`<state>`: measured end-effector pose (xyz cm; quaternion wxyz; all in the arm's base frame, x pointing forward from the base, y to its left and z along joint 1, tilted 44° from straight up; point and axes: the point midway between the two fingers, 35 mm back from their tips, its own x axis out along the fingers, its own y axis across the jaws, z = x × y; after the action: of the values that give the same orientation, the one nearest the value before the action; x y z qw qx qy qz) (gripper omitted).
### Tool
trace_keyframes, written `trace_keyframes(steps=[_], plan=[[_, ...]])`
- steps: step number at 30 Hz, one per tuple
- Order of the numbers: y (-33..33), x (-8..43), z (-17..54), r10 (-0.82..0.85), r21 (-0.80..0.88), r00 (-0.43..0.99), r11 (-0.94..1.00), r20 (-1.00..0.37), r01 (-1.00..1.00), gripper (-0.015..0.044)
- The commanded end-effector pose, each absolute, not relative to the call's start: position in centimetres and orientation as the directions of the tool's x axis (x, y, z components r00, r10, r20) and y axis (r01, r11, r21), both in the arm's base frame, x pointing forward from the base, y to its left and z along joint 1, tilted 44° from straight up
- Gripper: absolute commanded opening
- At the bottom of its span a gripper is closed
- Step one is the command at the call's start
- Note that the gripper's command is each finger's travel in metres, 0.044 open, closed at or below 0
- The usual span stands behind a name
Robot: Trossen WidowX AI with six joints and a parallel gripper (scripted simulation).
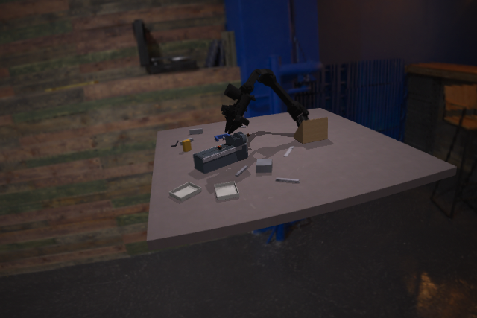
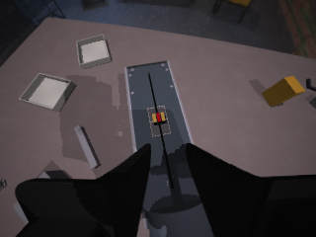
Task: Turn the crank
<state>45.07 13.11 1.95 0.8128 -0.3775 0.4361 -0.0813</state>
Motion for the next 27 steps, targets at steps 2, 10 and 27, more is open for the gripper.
trace_keyframes(steps=[2,10,27], plan=[[13.09,45.07,1.94,-0.462,-0.685,0.606,0.702,-0.648,-0.197,0.002],[13.09,45.07,1.94,-0.462,-0.685,0.606,0.702,-0.648,-0.197,0.0],[13.12,45.06,1.94,-0.461,-0.684,0.606,0.702,-0.648,-0.197,0.0079]])
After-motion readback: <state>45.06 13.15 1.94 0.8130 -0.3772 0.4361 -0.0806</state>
